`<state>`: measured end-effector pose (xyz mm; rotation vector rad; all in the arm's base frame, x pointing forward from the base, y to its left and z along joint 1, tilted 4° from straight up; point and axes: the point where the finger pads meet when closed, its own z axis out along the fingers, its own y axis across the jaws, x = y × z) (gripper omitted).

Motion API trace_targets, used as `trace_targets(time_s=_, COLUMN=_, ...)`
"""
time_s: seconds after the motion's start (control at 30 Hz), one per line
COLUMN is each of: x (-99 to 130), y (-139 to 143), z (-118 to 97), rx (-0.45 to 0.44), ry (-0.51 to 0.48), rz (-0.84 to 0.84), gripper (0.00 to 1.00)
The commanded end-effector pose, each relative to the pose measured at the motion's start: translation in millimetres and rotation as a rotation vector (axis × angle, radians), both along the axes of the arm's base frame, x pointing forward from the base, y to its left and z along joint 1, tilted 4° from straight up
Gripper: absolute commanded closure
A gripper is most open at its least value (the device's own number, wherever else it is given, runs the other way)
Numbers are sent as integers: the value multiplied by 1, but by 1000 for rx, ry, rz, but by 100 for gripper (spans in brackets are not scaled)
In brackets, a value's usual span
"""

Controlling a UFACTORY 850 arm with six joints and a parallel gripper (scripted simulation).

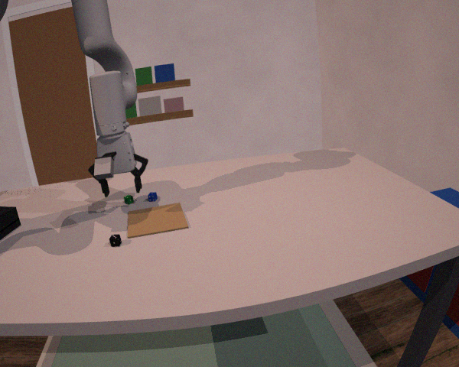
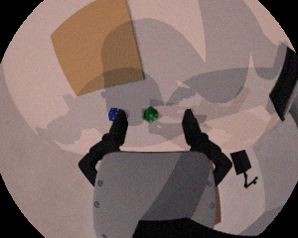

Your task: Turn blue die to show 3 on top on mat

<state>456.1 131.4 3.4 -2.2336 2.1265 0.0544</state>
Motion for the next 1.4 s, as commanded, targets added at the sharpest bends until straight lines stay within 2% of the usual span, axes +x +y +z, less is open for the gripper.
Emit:
trace_targets(time_s=0.0, x=1, y=0, z=1, rx=3, ry=-3, rz=0, gripper=0)
trace_targets(time_s=1.03, x=1, y=0, z=1, rx=3, ry=-3, rz=0, gripper=0)
trace_targets(time_s=1.27, x=0, y=0, z=9, rx=3, ry=-3, rz=0, gripper=0)
trace_targets(time_s=1.37, x=0, y=-1, z=22, rx=3, ry=-3, rz=0, gripper=0)
